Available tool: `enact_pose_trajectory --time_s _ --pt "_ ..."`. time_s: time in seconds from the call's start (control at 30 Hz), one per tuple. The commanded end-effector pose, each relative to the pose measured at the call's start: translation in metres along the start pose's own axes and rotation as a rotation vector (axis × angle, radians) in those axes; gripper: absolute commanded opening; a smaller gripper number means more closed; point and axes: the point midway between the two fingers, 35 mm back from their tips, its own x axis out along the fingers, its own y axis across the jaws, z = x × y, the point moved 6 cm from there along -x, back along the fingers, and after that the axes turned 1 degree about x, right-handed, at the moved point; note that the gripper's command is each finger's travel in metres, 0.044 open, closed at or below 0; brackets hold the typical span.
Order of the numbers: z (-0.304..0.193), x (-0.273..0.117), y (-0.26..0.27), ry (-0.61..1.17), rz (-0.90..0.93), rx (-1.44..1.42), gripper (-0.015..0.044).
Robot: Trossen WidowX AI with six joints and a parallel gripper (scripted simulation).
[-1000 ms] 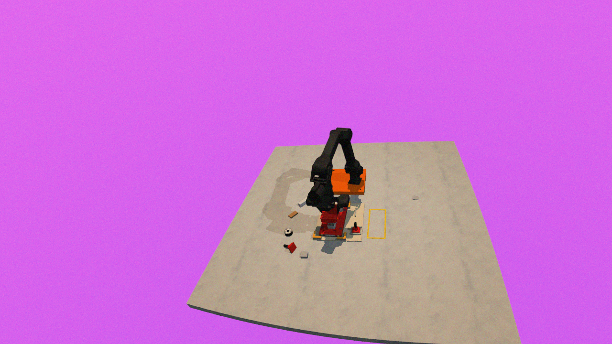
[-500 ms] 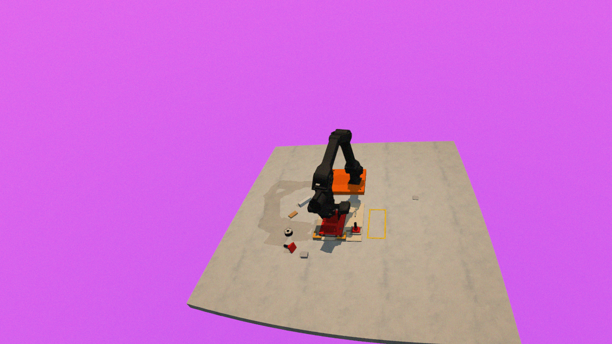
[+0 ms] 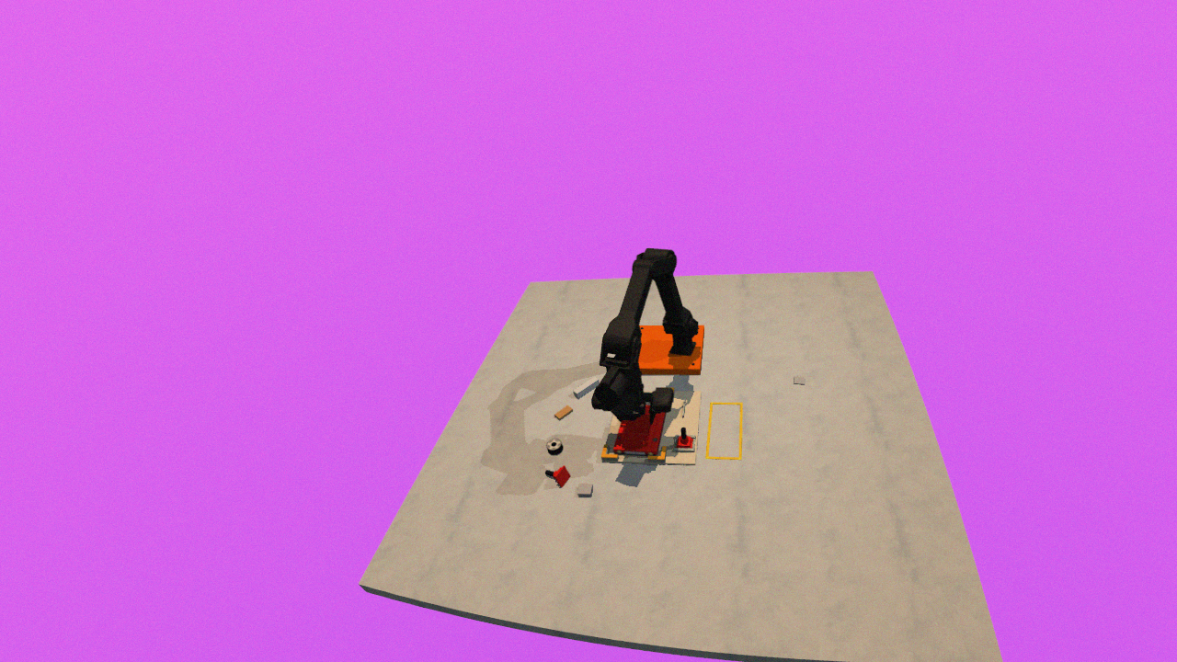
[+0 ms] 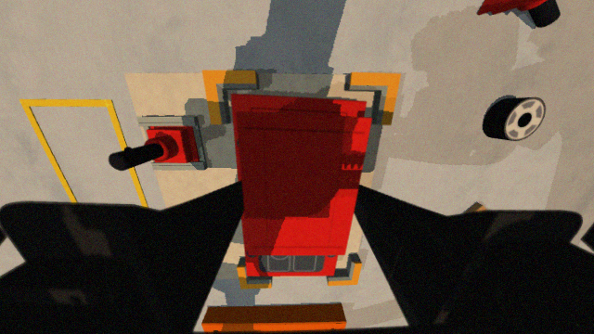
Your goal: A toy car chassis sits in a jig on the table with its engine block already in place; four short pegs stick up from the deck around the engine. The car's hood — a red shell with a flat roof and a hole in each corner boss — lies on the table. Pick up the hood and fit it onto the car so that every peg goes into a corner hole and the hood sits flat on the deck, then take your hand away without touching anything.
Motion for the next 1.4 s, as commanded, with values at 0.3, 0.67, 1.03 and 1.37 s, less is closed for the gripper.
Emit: enact_pose_trajectory --time_s 0.3,0.67,1.03,1.37 --pt "0.000 0.001 0.000 -0.003 0.004 0.003 0.0000" --pt "0.000 0.005 0.000 -0.003 0.004 0.003 0.0000" --pt "0.000 0.009 0.000 -0.003 0.004 0.003 0.0000" --pt "0.000 0.012 0.000 -0.003 0.004 0.003 0.0000"
